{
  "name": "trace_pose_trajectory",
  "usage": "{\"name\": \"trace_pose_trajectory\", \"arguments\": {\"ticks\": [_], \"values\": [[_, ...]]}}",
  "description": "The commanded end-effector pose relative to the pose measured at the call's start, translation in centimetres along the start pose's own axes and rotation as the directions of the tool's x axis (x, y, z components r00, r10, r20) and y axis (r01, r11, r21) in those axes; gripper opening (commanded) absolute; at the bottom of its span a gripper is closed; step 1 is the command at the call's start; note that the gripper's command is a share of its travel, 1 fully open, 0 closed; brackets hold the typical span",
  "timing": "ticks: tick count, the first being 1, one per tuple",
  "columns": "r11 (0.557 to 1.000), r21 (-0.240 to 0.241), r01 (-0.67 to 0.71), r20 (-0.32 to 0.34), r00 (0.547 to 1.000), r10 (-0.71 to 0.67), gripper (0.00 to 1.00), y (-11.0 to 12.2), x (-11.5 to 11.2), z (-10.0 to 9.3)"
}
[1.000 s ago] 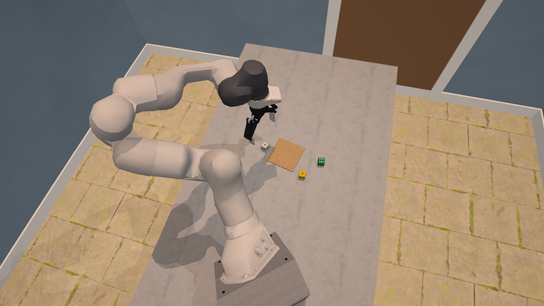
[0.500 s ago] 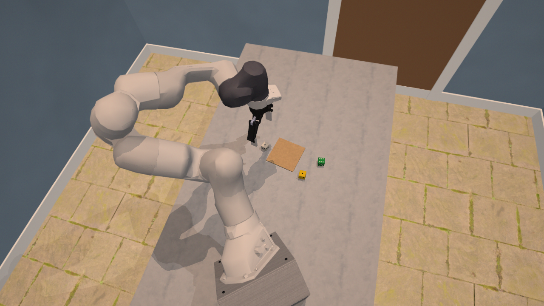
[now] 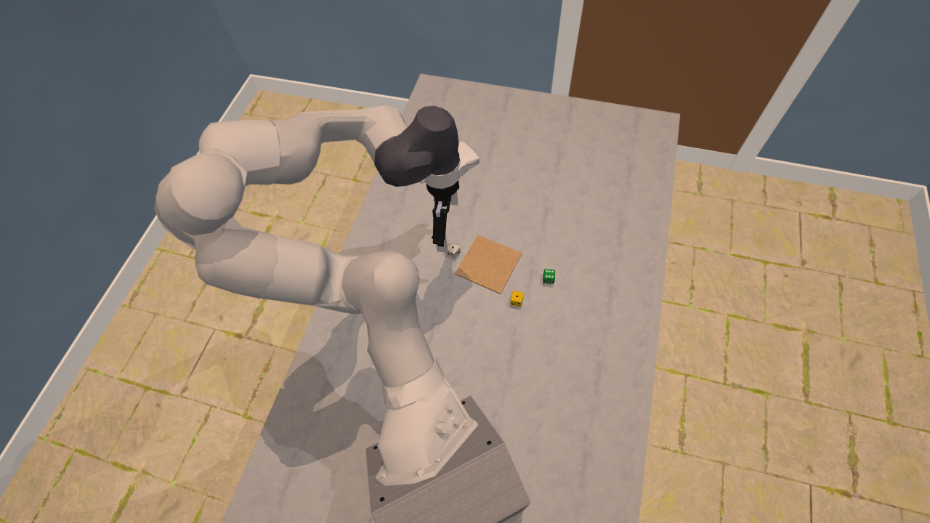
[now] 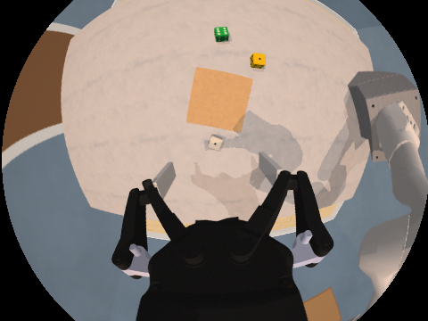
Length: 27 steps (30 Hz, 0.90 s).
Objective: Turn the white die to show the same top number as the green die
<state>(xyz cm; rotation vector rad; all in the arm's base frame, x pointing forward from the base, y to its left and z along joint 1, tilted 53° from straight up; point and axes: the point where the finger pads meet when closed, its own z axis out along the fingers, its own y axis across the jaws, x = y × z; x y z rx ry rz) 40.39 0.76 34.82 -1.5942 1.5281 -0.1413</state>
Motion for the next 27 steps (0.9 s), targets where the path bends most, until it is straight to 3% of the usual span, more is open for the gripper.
{"name": "trace_pose_trajectory", "arguments": {"ticks": [1, 5, 22, 27], "values": [[0.985, 0.001, 0.172, -0.014, 0.985, -0.172, 1.00, 0.0, 0.5, 0.1], [0.978, 0.001, 0.209, -0.014, 0.978, -0.209, 1.00, 0.0, 0.5, 0.1], [0.867, -0.004, 0.498, -0.014, 0.867, -0.498, 1.00, 0.0, 0.5, 0.8], [0.797, -0.006, 0.603, -0.013, 0.797, -0.603, 1.00, 0.0, 0.5, 1.1]]}}
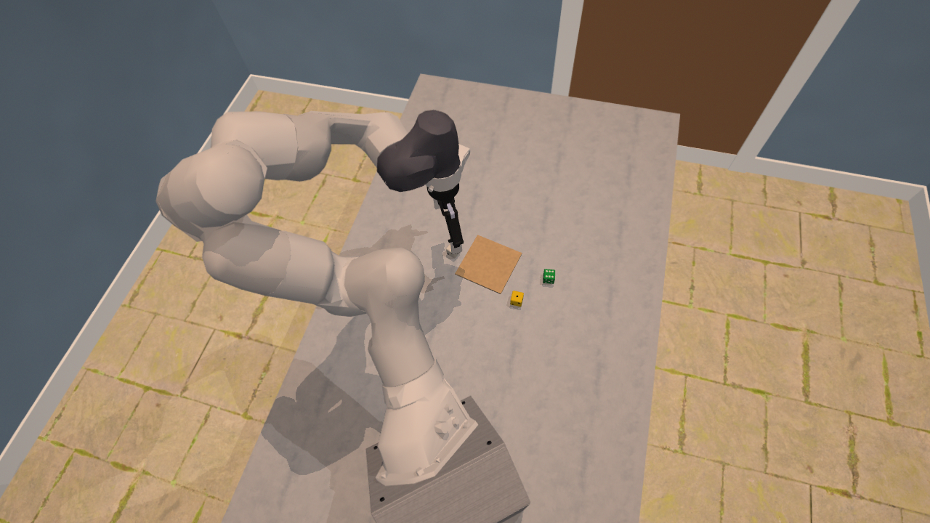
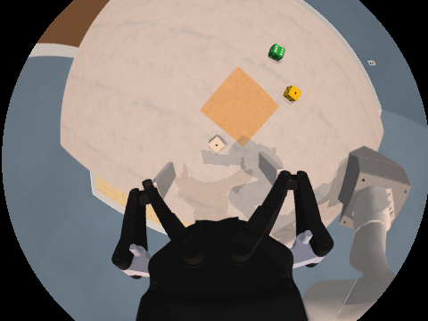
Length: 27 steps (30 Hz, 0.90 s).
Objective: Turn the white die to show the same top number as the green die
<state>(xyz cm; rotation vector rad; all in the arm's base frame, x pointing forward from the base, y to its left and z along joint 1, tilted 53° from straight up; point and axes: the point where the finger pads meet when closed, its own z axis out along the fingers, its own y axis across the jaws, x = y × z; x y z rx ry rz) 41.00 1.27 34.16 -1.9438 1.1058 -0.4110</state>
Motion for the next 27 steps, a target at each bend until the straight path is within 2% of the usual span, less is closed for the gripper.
{"name": "trace_pose_trajectory", "arguments": {"ticks": [1, 10, 12, 22, 26, 27], "values": [[0.988, -0.005, 0.158, -0.015, 0.987, -0.158, 1.00, 0.2, 0.5, 0.0], [0.942, -0.009, 0.335, -0.013, 0.942, -0.335, 1.00, 0.2, 0.5, 0.5], [0.942, -0.009, 0.335, -0.013, 0.942, -0.335, 1.00, 0.2, 0.5, 0.5], [0.844, -0.013, 0.536, -0.010, 0.844, -0.536, 1.00, 0.2, 0.5, 1.0], [0.822, -0.013, 0.569, -0.010, 0.822, -0.569, 1.00, 0.2, 0.5, 1.1], [0.822, -0.013, 0.569, -0.010, 0.822, -0.569, 0.28, 0.2, 0.5, 1.1]]}}
